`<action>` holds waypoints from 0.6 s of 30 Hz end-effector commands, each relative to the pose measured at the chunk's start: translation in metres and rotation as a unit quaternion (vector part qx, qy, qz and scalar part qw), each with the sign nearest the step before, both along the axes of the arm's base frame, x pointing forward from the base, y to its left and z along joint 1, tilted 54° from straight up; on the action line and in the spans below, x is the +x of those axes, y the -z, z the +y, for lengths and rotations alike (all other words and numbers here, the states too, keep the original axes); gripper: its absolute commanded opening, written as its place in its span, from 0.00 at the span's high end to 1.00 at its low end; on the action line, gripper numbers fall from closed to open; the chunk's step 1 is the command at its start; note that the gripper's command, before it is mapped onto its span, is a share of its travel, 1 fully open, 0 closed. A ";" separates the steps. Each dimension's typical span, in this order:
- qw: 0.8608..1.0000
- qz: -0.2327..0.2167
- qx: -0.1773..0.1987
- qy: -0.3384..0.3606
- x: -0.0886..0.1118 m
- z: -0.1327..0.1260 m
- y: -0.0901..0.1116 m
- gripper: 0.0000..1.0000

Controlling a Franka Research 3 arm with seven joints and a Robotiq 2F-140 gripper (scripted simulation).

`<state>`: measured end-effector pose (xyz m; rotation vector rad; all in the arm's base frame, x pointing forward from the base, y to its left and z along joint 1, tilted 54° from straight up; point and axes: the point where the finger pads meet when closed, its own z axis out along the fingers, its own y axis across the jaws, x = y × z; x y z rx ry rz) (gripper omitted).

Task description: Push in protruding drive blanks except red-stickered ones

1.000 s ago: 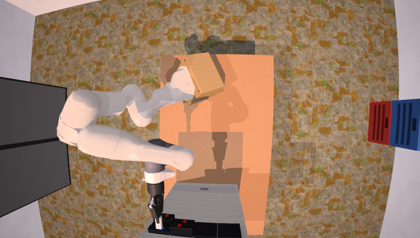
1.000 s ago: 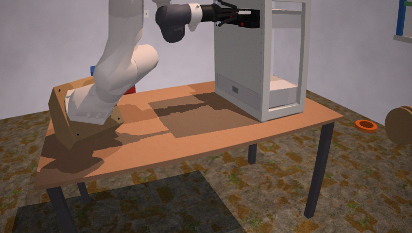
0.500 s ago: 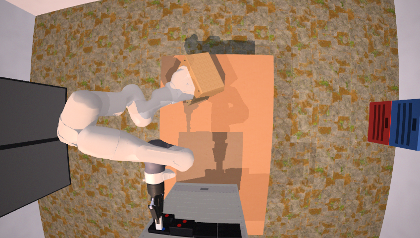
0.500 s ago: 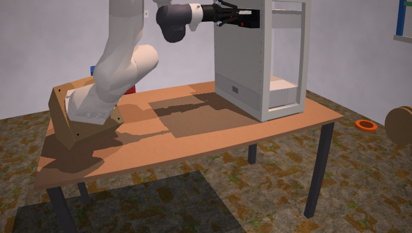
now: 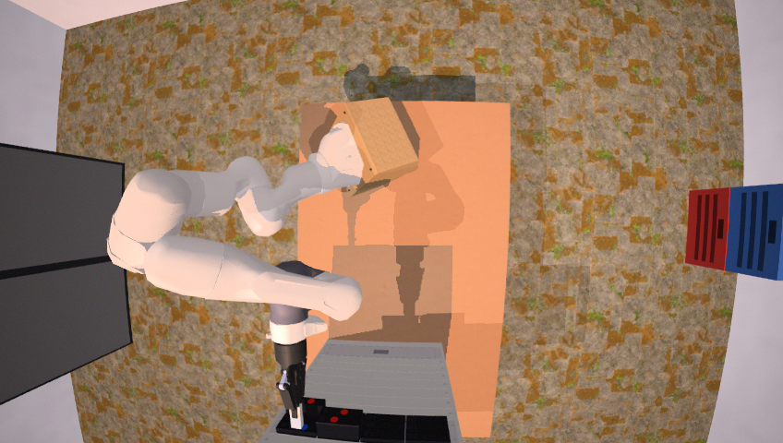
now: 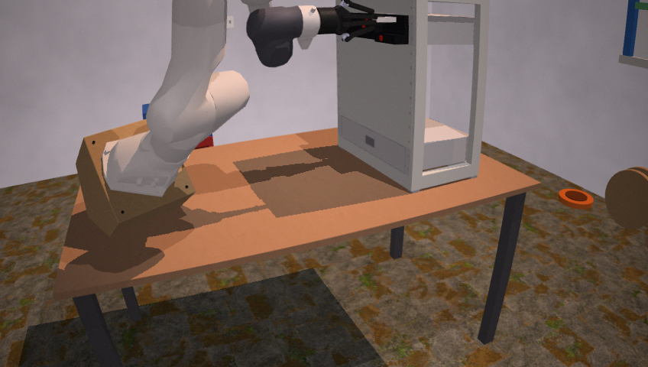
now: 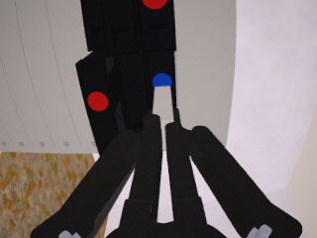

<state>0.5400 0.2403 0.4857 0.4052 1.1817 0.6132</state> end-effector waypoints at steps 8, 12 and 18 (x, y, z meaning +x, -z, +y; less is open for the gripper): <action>1.000 0.005 -0.003 -0.002 0.003 0.003 0.003 1.00; 1.000 0.005 -0.003 -0.002 0.005 0.003 0.002 1.00; 1.000 0.005 -0.003 -0.002 0.005 0.003 0.002 1.00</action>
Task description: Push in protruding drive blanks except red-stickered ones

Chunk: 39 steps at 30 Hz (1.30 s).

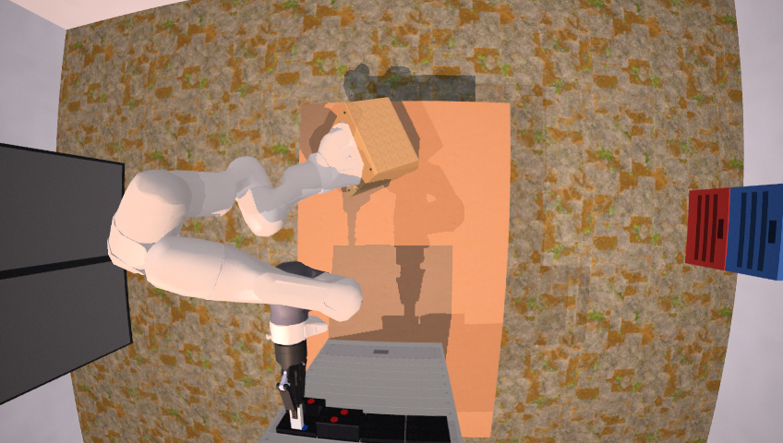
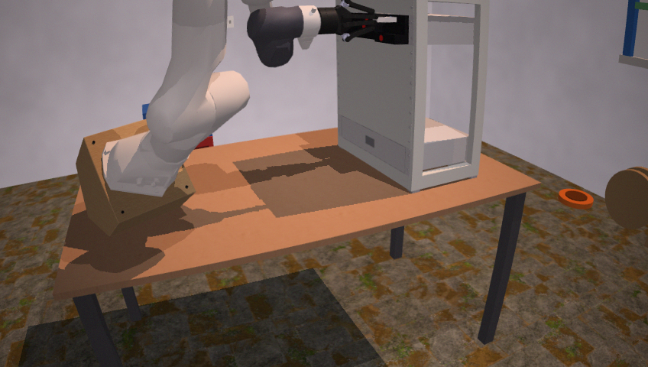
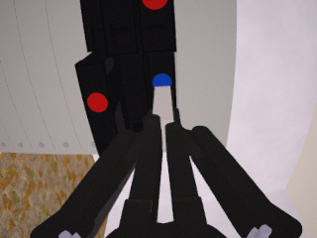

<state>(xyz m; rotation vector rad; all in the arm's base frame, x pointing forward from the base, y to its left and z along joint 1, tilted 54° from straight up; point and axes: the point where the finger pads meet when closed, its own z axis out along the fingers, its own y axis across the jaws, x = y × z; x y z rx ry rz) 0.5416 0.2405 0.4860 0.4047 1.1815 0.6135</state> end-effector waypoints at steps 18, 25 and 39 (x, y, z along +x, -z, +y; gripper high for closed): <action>1.000 0.006 -0.003 -0.002 0.003 0.003 0.003 1.00; 1.000 0.006 -0.003 -0.002 0.003 0.003 0.003 1.00; 1.000 0.006 -0.003 -0.002 -0.012 0.003 0.008 1.00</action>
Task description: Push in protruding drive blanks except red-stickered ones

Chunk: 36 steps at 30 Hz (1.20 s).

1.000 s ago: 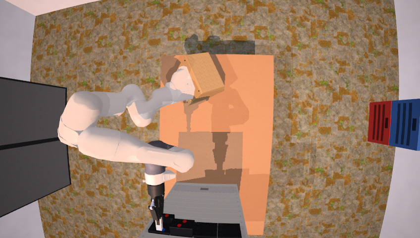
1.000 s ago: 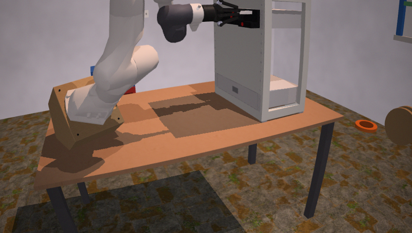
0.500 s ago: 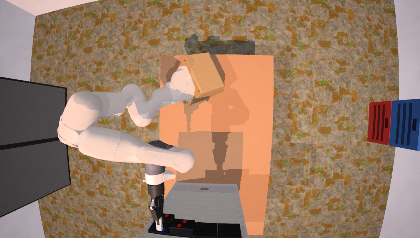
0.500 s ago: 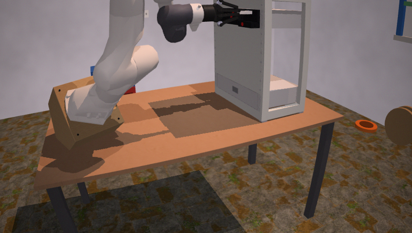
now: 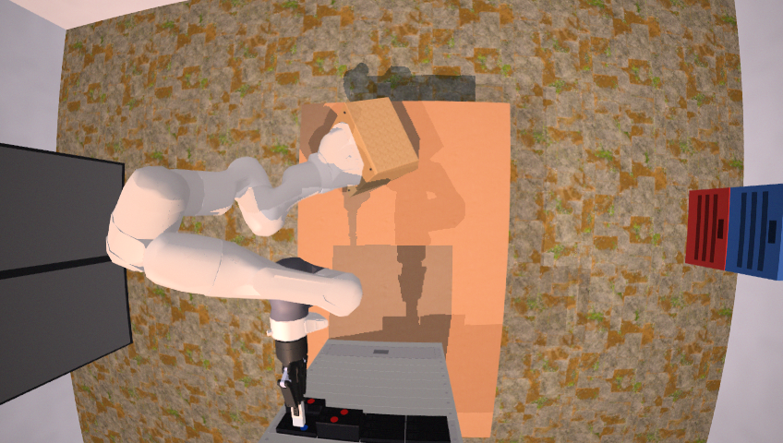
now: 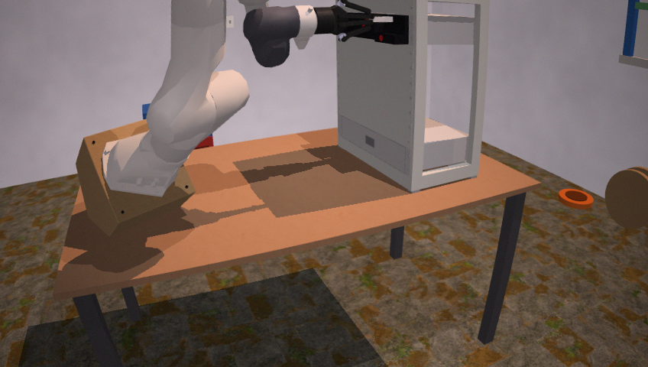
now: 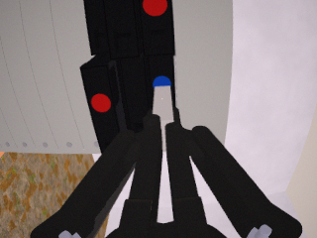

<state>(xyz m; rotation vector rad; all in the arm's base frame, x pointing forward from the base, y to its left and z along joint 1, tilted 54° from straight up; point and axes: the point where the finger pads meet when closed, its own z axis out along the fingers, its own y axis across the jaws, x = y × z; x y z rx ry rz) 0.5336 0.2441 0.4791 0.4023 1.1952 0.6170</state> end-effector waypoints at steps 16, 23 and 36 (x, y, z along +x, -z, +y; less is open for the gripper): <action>1.000 0.000 -0.002 0.002 -0.066 -0.003 0.023 1.00; 1.000 0.000 -0.002 0.002 -0.066 -0.003 0.023 1.00; 1.000 0.000 -0.002 0.002 -0.066 -0.003 0.023 1.00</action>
